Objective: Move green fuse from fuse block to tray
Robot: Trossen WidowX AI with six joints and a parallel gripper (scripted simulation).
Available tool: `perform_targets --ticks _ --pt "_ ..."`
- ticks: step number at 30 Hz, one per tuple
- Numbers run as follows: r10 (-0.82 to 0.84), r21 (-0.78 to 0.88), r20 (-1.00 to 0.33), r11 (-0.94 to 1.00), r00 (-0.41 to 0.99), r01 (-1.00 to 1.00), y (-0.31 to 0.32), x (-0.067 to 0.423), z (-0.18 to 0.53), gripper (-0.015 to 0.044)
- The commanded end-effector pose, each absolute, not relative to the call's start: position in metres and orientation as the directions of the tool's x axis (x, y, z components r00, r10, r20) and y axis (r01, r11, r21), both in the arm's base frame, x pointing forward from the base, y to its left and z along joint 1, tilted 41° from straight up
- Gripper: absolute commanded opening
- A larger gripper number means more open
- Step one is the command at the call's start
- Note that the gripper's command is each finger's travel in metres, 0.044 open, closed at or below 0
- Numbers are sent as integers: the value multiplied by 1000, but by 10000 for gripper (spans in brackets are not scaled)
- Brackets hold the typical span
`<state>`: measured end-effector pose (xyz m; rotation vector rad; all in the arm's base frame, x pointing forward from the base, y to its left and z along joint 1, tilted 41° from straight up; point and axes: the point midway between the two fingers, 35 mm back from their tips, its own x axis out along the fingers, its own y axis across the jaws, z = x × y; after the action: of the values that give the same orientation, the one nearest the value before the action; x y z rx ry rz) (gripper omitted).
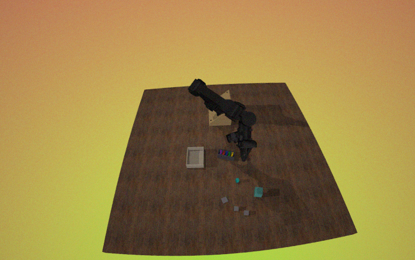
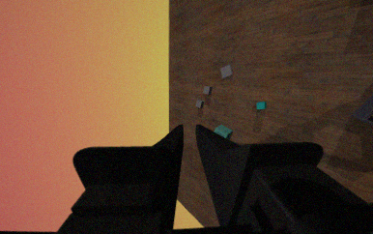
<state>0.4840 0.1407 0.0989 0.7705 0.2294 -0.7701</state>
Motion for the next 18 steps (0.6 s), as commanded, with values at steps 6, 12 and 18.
perform_targets --ticks 6,12,18 --pt "-624 -280 -711 674 325 683 57 395 20 62" --pt "-652 -596 -758 705 20 386 17 324 0 62" --pt "-653 -618 -757 708 -18 343 13 316 -2 62"
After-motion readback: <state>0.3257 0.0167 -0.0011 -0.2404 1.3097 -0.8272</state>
